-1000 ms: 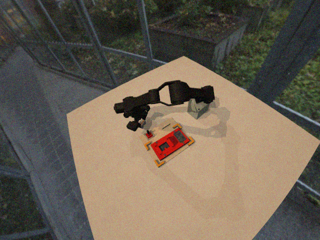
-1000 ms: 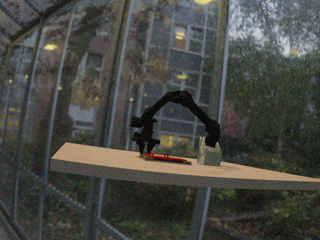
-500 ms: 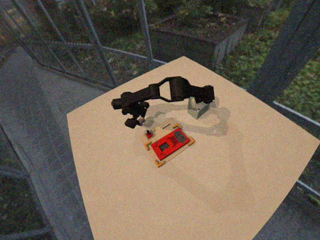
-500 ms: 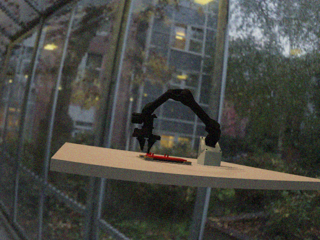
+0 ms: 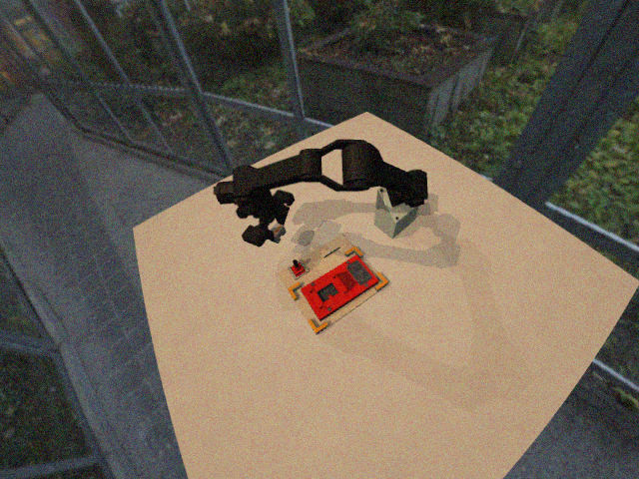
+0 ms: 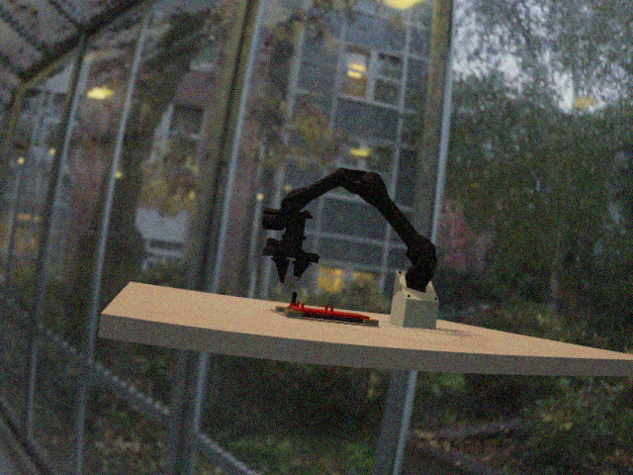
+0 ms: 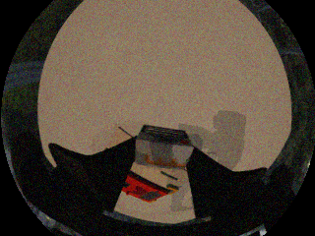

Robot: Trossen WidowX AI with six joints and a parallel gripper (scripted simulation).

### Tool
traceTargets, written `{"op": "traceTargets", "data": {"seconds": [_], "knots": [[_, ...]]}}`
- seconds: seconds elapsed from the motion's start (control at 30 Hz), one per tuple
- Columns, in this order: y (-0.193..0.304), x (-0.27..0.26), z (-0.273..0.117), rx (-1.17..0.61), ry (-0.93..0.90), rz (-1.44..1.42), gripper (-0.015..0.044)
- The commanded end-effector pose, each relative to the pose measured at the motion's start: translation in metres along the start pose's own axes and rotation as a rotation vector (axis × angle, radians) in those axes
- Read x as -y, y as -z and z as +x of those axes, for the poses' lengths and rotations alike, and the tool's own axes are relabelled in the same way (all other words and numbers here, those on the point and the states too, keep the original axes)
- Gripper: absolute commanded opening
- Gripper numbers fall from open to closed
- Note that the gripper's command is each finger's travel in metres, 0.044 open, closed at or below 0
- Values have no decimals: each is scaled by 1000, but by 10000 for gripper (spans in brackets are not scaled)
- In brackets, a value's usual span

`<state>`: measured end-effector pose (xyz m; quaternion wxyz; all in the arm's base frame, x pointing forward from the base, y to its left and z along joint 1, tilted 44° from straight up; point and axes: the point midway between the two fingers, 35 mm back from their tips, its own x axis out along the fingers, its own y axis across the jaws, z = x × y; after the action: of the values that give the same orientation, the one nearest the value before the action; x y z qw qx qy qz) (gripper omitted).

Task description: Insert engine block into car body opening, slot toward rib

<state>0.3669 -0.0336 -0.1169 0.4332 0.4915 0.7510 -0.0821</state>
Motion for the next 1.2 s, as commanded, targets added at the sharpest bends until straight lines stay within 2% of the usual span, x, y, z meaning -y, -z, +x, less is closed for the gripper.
{"op": "traceTargets", "data": {"seconds": [0.0,0.43,0.63,0.93,1.17], "knots": [[-3,0,-15,12,-1,-10,0],[0,5,-54,10,0,-10,0],[1,5,-35,9,-1,-10,0],[1,4,-39,52,-1,-10,0],[6,5,-36,212,9,-11,0]]}}
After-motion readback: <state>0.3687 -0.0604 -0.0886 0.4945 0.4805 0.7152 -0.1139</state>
